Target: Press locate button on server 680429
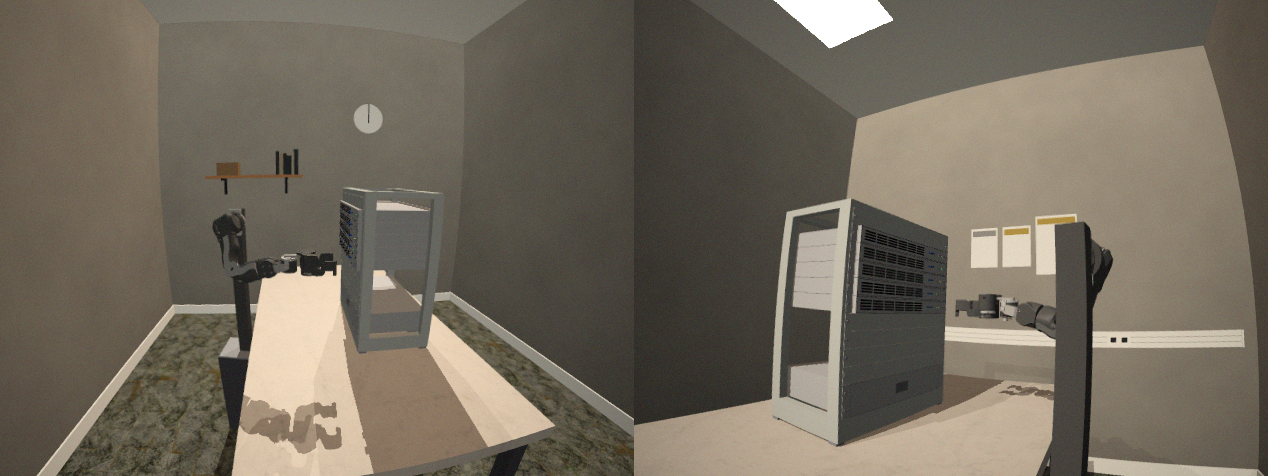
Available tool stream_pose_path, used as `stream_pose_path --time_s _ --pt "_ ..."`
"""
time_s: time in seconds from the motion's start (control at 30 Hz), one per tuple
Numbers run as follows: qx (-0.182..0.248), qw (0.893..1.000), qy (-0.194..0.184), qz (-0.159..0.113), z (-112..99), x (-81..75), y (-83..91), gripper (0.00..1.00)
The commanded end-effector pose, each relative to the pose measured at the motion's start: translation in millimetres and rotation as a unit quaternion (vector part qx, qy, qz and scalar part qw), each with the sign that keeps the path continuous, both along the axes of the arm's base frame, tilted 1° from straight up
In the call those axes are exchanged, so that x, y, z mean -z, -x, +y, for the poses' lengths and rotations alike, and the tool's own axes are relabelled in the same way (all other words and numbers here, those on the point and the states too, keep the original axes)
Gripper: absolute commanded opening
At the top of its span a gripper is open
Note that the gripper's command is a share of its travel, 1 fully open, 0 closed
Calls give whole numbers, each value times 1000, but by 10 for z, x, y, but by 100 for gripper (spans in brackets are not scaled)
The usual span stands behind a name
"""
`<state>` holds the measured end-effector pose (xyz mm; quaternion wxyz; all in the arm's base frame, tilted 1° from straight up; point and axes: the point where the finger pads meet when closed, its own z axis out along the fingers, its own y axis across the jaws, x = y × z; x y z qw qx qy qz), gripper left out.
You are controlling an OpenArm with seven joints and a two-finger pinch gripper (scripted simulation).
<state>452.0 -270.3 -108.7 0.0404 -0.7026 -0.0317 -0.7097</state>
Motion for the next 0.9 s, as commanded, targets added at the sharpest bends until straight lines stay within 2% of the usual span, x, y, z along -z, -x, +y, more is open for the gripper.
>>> stream_pose_path --time_s 0.0,0.67,0.87 --pt "4 1000 0 -2 -23 -38 6 60" --pt "4 1000 0 -2 -27 -396 10 60" --pt "4 1000 0 -2 -28 -451 11 60"
